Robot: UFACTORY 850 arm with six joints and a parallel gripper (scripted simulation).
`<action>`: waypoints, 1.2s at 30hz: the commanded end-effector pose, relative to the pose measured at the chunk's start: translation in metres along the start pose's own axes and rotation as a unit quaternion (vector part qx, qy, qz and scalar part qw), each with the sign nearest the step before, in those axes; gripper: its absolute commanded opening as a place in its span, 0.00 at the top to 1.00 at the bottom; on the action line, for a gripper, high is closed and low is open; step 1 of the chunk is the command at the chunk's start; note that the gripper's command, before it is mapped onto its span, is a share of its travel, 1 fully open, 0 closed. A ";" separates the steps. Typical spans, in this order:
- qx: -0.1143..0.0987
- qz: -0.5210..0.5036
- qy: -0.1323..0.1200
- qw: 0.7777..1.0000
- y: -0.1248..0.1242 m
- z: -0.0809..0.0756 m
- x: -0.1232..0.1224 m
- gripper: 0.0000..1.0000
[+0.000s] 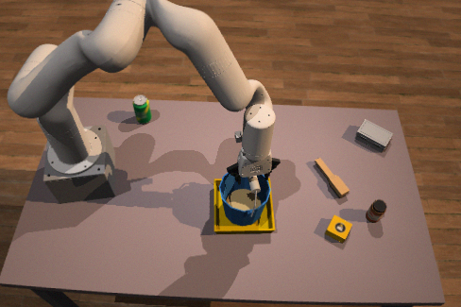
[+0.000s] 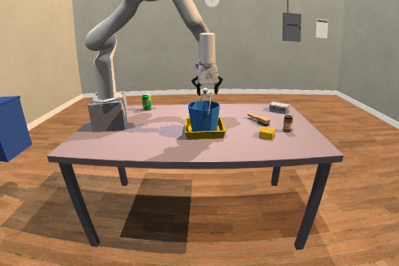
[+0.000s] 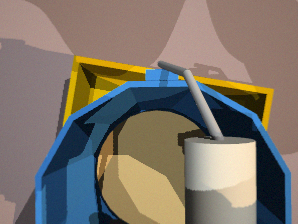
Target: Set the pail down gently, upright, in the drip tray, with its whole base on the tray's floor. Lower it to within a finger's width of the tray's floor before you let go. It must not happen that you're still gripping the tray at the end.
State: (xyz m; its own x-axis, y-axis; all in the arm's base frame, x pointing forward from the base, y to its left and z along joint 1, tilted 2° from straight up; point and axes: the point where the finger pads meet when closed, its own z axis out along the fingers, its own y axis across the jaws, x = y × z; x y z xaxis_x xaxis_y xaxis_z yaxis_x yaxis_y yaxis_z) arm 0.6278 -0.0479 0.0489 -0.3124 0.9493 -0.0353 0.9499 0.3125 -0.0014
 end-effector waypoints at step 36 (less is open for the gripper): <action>-0.001 0.000 0.000 1.000 0.001 -0.030 0.000 0.00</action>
State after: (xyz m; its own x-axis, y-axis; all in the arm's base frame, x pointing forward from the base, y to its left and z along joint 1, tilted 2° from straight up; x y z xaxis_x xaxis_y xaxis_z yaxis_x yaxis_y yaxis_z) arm 0.6276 -0.0471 0.0706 -0.3124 0.9493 -0.0353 0.9499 0.3125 -0.0015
